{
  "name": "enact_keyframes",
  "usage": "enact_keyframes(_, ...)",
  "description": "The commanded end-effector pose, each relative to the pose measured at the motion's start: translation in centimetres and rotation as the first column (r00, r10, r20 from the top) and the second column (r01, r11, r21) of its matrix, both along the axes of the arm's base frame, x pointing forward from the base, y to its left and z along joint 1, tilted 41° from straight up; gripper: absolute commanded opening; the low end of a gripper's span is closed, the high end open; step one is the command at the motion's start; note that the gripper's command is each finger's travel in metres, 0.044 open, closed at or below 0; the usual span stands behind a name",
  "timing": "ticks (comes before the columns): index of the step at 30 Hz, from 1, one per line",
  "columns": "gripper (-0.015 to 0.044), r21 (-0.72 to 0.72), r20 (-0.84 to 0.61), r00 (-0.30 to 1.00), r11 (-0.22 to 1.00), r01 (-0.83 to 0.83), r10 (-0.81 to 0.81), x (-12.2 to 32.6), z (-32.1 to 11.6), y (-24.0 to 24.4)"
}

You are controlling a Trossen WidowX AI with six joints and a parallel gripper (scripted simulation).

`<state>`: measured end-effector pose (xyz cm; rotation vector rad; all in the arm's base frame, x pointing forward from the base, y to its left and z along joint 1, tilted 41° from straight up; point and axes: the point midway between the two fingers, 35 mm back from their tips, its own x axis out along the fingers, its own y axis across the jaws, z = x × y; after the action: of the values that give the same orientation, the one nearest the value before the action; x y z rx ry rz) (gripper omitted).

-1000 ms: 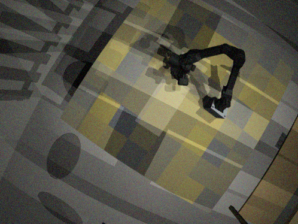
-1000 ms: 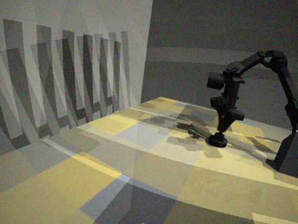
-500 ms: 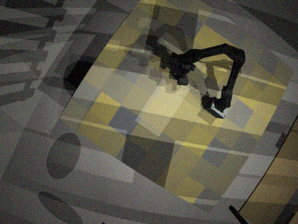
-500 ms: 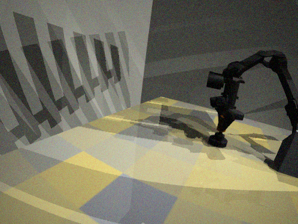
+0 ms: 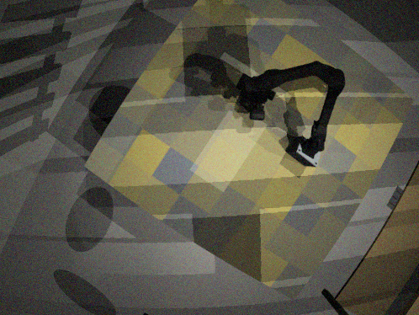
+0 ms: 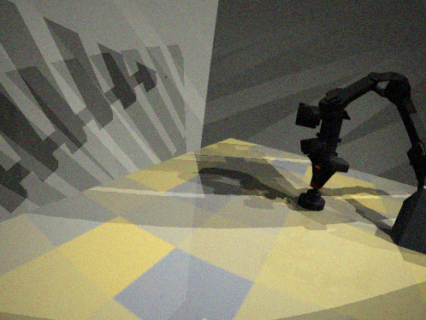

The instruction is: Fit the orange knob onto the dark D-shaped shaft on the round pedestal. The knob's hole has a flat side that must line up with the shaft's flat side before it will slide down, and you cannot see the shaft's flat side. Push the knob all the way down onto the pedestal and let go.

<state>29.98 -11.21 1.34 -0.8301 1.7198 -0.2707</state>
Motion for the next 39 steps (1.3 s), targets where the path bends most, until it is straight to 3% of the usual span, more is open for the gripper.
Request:
enact_keyframes(1, 0.0, -0.001, 0.001, 1.0, 1.0, -0.003, 0.003, 0.12, 0.25, 0.15)
enact_keyframes(11, 0.0, 0.031, -0.132, 0.978, 0.987, -0.158, 0.161, 0.34, 0.35, 0.1)
enact_keyframes(39, 0.0, 0.033, -0.138, 0.976, 0.986, -0.164, 0.167, 0.2, 0.38, 0.15)
